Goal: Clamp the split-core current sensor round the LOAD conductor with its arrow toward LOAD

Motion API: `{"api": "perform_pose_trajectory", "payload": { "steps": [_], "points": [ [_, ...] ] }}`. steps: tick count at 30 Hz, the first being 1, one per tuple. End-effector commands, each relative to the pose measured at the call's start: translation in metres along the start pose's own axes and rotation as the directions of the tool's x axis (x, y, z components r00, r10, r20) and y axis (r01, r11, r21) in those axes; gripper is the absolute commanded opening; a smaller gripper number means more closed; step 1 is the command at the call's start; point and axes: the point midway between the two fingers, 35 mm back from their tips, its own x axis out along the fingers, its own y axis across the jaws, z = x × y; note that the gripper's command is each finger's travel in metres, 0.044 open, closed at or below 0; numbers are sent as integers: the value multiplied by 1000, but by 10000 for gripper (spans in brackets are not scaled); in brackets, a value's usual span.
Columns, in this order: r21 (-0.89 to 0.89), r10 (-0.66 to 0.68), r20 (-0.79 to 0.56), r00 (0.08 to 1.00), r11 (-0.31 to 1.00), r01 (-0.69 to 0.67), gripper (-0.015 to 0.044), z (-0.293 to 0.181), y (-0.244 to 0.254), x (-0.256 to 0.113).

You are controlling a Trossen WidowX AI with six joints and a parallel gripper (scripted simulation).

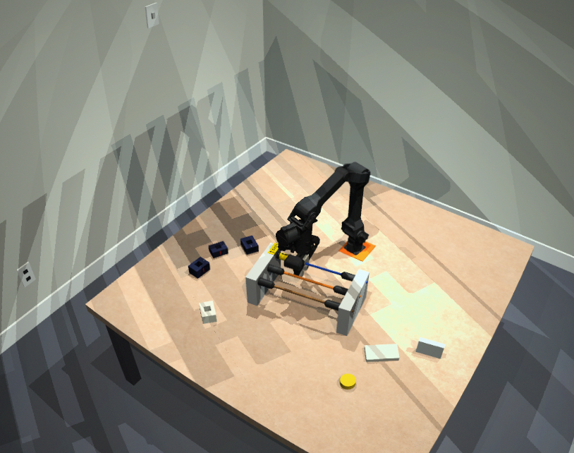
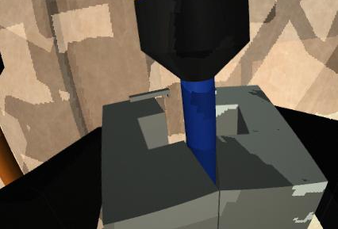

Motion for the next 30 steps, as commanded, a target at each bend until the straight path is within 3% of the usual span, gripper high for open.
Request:
{"api": "perform_pose_trajectory", "payload": {
  "steps": [1, 24, 30],
  "points": [
    [0, 1, 0, 1000, 1000, -1, 0, 0, 0, -1],
    [0, 2, 0, 1000, 1000, -2, 0, 0, 0, 0],
    [0, 58, -3, 998, 998, -58, 0, 0, 1, -5]
  ]
}}
